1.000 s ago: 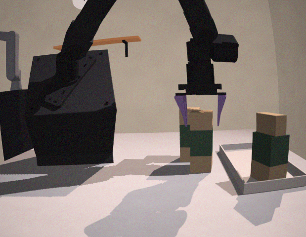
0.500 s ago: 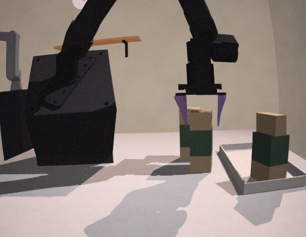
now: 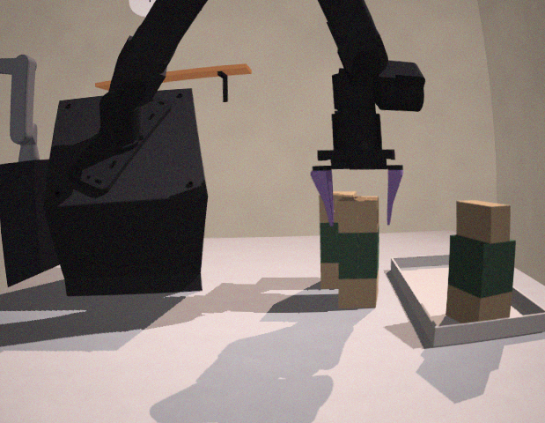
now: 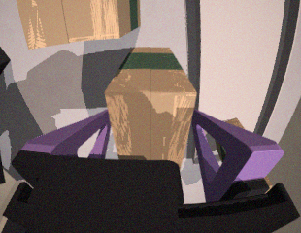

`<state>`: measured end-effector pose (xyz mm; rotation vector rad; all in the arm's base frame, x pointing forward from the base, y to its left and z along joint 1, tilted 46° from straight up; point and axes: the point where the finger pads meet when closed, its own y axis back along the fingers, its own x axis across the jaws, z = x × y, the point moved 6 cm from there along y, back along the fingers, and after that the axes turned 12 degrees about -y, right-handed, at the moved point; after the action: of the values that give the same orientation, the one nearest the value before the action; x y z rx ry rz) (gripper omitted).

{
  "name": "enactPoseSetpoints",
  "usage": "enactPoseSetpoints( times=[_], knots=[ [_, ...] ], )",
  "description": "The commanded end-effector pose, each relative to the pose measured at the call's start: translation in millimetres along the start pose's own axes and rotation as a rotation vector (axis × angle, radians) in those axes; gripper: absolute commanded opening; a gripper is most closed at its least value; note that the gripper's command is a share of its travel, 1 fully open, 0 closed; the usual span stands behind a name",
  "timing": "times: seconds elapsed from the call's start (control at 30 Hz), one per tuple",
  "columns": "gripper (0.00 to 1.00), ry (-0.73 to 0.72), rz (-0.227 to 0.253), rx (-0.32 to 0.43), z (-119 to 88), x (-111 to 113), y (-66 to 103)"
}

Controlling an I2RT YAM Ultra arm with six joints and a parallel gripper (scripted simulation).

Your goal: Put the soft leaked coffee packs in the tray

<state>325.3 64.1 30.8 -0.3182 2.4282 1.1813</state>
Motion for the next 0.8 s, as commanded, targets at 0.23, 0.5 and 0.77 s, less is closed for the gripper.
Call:
enactPoseSetpoints(
  times=[0.23,0.5,0.77],
  knots=[
    [0.79,0.022,0.007,-0.01,4,5,3.6],
    [0.79,-0.015,-0.024,-0.024,2,-8,38.8],
    [0.79,0.011,0.001,-0.013,7,-1,86.5]
  ],
)
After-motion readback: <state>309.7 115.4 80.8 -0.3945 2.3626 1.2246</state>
